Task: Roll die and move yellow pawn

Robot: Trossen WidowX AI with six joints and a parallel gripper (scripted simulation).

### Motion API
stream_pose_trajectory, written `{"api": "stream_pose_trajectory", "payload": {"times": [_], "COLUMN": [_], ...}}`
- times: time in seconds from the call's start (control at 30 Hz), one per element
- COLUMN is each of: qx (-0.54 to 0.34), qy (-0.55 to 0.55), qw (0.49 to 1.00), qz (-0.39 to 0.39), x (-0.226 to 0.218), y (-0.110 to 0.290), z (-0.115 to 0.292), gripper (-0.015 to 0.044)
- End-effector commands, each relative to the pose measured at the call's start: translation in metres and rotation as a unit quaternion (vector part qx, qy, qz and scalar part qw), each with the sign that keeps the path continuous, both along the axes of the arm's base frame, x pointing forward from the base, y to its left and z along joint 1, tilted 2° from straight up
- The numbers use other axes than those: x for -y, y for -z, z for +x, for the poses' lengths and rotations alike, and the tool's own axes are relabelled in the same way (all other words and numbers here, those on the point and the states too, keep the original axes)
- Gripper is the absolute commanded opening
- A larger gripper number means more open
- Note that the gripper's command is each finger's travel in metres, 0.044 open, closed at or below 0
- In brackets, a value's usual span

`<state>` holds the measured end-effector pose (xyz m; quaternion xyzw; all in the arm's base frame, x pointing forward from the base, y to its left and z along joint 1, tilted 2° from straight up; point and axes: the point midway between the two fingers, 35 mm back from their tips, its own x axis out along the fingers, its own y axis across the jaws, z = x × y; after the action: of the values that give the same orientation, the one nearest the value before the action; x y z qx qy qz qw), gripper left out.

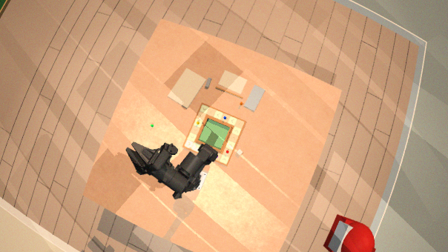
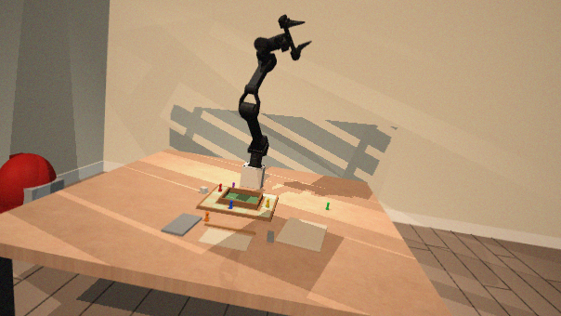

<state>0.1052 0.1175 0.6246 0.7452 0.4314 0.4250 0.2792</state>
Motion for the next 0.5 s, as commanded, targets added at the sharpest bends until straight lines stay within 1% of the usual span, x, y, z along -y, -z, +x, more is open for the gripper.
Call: {"api": "stream_pose_trajectory", "payload": {"times": [0.0,0.13,0.3,0.47], "qx": [0.004,0.077,0.187,0.287], "qy": [0.003,0.071,0.163,0.249], "qw": [1.000,0.994,0.969,0.924], "qz": [0.000,0.002,-0.011,-0.045], "x": [0.000,0.005,-0.003,-0.024], "y": [0.000,-0.008,-0.012,-0.010], "z": [-0.001,-0.022,-0.053,-0.075], "gripper": [0.0374,0.0275,0.0275,0.0275]}}
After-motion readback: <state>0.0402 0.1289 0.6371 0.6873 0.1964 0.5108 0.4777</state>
